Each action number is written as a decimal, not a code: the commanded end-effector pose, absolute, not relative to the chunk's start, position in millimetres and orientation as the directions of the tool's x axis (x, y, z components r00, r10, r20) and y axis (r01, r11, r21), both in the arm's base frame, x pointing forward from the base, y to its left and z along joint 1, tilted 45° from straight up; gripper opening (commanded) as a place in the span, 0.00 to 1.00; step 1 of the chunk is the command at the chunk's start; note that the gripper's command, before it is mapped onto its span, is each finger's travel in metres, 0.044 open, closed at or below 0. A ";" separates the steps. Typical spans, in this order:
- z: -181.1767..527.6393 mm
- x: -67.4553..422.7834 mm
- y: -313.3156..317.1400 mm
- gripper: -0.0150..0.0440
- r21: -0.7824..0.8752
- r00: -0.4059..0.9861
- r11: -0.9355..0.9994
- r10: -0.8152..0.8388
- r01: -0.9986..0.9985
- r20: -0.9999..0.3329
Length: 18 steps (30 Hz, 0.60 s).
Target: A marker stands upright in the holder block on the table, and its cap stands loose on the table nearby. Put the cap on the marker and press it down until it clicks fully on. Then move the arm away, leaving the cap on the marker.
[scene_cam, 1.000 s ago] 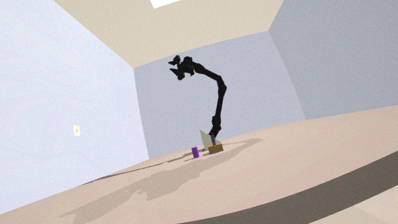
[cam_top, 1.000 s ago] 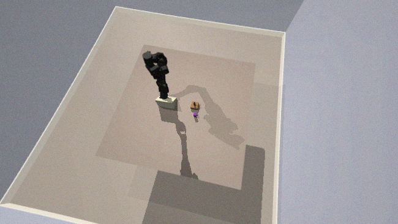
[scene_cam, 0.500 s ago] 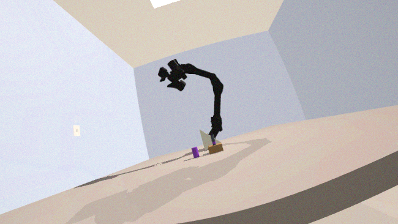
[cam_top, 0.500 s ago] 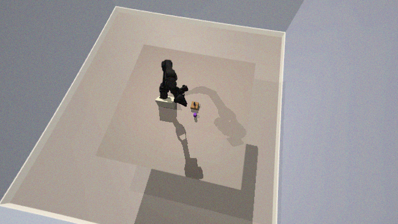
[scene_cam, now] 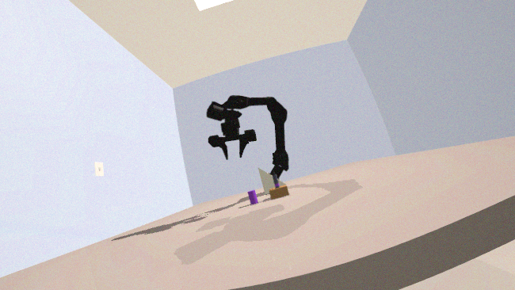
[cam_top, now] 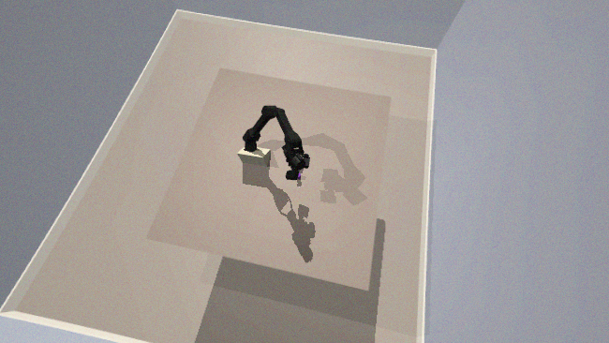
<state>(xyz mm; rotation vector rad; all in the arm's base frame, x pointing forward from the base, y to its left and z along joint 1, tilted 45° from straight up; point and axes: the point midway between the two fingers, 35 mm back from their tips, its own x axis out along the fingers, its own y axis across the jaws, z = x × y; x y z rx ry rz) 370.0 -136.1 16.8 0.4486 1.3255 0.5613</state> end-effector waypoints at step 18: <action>-36.5 347.2 -45.4 0.67 0.689 -0.106 0.722 0.691 0.058 -0.715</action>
